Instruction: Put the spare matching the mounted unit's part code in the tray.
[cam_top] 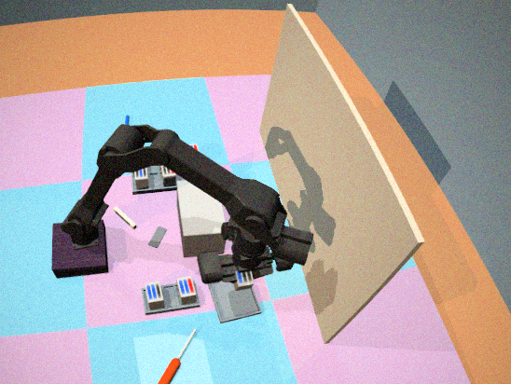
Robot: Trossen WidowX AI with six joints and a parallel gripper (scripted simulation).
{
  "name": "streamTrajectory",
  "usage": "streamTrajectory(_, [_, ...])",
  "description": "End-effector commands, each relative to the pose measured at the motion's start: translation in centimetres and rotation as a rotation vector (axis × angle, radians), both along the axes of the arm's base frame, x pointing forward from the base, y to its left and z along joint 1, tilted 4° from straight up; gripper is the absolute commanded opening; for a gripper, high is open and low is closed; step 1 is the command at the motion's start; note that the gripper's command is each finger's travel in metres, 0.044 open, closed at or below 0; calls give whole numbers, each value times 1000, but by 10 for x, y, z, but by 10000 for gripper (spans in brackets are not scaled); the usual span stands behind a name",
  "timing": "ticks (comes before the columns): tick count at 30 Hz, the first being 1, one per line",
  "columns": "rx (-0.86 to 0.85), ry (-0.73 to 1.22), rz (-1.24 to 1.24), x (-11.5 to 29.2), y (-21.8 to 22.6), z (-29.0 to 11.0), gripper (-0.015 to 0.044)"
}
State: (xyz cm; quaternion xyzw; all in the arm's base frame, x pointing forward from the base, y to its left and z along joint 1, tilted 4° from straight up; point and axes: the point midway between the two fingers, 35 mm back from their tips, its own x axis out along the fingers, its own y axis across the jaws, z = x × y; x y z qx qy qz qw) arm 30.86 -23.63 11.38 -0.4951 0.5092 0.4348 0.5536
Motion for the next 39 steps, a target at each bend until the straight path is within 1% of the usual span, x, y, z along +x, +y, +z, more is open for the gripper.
streamTrajectory(1, [7, 5, -4, 0, 1, -6, 0])
streamTrajectory(39, [7, 5, -4, 0, 3, -34, 0])
